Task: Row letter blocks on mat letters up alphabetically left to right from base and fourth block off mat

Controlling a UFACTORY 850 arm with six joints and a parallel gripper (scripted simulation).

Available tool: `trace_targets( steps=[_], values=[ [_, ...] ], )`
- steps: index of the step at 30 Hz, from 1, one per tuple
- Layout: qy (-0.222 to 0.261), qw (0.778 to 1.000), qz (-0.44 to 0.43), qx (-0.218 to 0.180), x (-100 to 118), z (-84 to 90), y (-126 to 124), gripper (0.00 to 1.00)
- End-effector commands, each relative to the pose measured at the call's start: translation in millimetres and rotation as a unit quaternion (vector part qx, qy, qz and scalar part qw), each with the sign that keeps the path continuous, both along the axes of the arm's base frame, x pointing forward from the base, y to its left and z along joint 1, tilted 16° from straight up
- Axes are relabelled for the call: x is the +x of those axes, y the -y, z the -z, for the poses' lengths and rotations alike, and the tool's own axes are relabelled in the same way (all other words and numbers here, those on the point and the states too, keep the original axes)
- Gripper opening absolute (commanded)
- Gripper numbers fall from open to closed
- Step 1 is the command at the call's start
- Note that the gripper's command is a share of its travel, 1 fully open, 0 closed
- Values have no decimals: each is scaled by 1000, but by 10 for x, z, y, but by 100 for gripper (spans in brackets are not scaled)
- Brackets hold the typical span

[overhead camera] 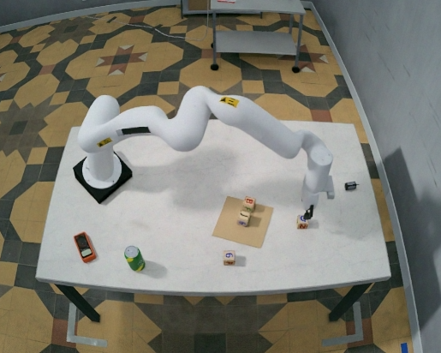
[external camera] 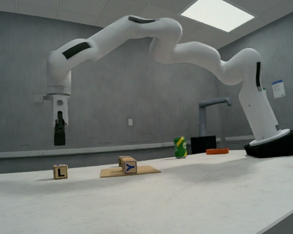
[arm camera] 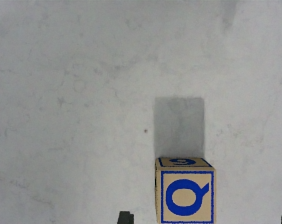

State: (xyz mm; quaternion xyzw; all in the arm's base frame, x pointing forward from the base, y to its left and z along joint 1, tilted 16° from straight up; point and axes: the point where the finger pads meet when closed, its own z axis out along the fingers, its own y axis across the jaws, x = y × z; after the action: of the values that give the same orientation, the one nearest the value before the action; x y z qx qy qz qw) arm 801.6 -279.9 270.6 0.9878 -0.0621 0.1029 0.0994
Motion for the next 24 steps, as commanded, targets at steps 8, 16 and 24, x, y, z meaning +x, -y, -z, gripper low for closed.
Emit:
trace_targets(
  steps=[8, 16, 24],
  values=[
    [1, 1000, 0, 0, 6, -18, 0, 87],
    [1, 1000, 0, 0, 10, 0, 4, 87],
    [1, 1000, 0, 0, 21, 45, 14, 87]
  ],
)
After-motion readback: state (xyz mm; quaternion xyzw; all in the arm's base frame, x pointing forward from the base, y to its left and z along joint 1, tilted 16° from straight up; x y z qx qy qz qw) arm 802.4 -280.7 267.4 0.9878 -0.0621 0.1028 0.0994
